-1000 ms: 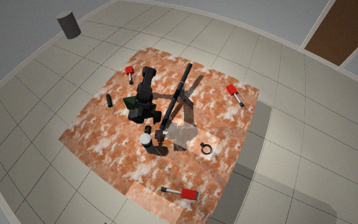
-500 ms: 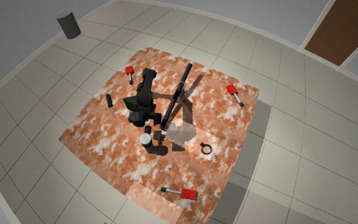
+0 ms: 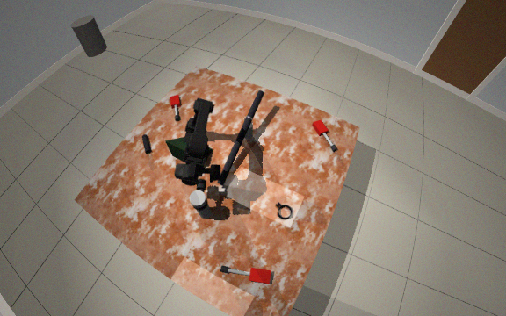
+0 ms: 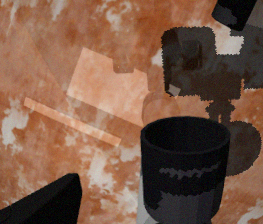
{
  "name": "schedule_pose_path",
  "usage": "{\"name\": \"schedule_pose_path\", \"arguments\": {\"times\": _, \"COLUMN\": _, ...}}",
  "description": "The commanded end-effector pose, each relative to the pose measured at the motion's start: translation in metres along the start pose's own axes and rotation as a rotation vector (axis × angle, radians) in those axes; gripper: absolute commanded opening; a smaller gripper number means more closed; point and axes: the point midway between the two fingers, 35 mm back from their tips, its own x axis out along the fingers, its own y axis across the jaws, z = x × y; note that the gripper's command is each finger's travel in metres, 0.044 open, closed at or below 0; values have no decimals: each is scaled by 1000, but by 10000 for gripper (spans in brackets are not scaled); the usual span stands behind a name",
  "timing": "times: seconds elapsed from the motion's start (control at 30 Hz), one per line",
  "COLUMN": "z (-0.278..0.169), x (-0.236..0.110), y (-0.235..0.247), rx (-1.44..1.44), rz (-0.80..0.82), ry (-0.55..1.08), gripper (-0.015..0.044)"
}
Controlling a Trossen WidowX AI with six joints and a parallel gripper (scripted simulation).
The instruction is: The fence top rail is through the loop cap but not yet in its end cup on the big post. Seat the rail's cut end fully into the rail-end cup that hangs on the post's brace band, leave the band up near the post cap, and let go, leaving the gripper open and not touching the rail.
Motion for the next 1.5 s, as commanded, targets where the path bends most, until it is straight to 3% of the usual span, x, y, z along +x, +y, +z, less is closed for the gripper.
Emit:
{"name": "schedule_pose_path", "arguments": {"times": 0.0, "z": 2, "x": 12, "y": 0, "rx": 4, "rz": -4, "ry": -19, "gripper": 440}}
{"name": "schedule_pose_path", "arguments": {"times": 1.03, "z": 5, "x": 54, "y": 0, "rx": 1, "rz": -15, "ry": -46, "gripper": 440}}
{"name": "schedule_pose_path", "arguments": {"times": 1.47, "z": 5, "x": 54, "y": 0, "rx": 1, "rz": -15, "ry": -46, "gripper": 99}}
